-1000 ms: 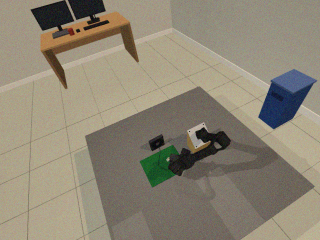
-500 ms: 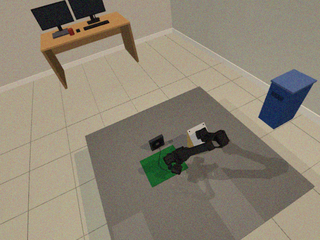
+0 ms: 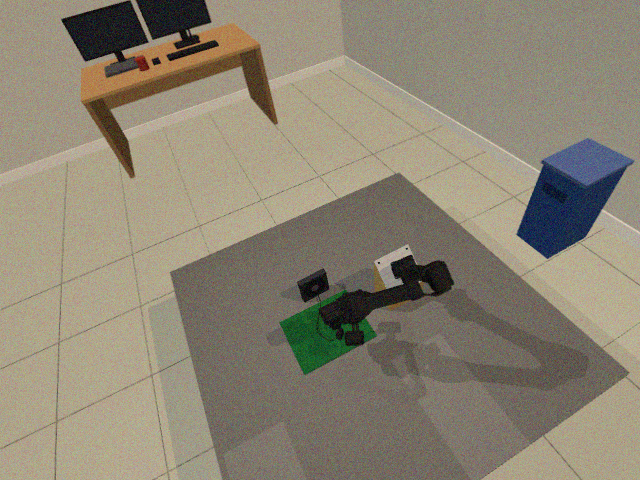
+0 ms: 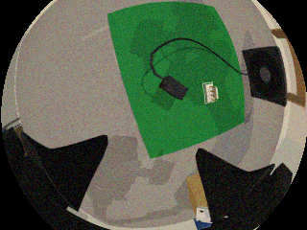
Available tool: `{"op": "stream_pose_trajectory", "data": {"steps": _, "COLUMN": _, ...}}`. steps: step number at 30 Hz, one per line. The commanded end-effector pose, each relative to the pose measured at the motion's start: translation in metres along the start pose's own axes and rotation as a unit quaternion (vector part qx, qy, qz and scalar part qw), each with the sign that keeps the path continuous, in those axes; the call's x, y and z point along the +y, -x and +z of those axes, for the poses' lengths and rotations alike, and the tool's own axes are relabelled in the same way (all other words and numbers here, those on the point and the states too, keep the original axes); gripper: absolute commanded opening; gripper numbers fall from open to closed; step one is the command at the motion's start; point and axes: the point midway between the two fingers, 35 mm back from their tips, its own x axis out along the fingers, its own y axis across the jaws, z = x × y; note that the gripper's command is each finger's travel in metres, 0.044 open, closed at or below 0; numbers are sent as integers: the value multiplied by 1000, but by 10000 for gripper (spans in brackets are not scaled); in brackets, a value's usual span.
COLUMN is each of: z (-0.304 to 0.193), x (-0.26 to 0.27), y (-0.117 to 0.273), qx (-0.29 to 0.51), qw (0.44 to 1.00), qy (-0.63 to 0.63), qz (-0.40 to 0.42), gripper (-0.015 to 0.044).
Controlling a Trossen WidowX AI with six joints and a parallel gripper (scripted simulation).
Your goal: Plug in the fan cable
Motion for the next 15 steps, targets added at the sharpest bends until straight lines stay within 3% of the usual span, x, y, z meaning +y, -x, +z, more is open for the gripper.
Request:
{"op": "stream_pose_trajectory", "data": {"steps": 1, "z": 22, "x": -11, "y": 22, "qx": 2, "qw": 980, "qy": 197, "qz": 6, "gripper": 440}}
{"op": "stream_pose_trajectory", "data": {"steps": 8, "z": 45, "x": -27, "y": 53, "qx": -5, "qw": 898, "qy": 439, "qz": 18, "gripper": 440}}
{"op": "stream_pose_trajectory", "data": {"steps": 15, "z": 54, "x": -35, "y": 68, "qx": -11, "qw": 834, "qy": 550, "qz": 25, "gripper": 440}}
